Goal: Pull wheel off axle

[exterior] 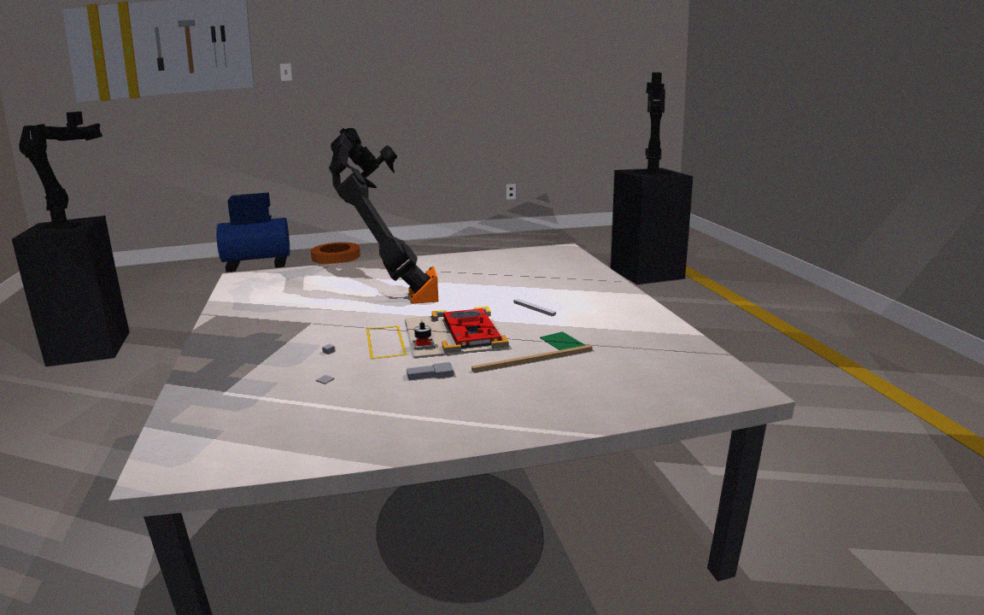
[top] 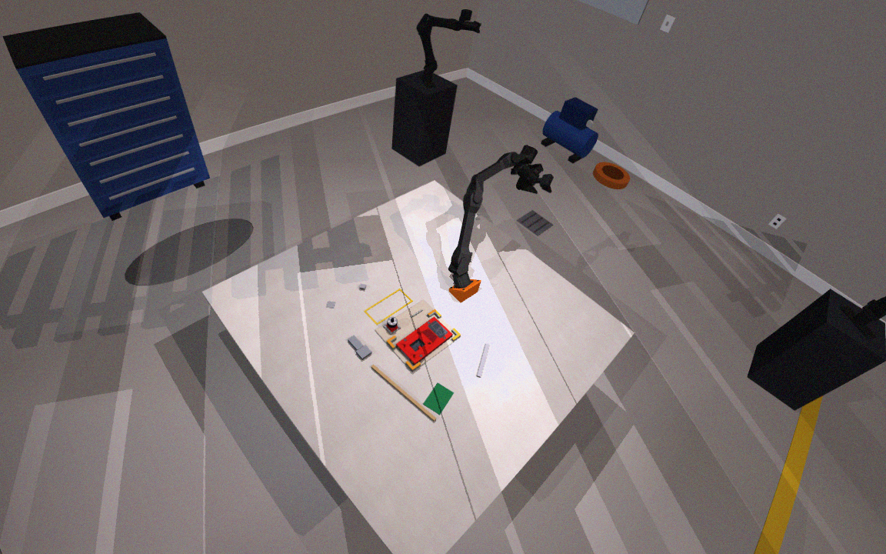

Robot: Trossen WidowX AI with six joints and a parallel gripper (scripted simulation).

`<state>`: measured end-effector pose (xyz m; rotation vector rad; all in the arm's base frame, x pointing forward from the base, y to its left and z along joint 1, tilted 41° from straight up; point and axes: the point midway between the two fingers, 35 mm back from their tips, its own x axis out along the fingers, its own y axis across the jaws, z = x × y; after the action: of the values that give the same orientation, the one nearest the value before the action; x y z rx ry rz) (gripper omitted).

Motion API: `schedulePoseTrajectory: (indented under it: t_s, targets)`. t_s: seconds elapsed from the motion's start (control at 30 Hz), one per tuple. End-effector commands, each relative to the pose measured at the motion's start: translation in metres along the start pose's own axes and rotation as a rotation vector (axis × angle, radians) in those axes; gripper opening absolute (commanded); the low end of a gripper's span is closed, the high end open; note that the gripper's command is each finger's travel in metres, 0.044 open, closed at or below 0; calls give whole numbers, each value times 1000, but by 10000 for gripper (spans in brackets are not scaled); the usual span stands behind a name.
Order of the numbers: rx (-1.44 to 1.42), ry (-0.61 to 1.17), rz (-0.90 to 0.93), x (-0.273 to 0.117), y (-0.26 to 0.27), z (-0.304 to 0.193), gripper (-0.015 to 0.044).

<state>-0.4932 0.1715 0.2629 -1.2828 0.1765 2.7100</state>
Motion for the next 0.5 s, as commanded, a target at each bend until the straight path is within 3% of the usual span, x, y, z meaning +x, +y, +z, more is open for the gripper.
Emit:
schedulePoseTrajectory:
  t_s: [0.0, 0.1, 0.47]
  targets:
    - [4, 1, -3, 0, -2, -1, 374]
    - [56, 19, -49, -1, -30, -9, 300]
    - [311, 104, -255, -21, -153, -64, 300]
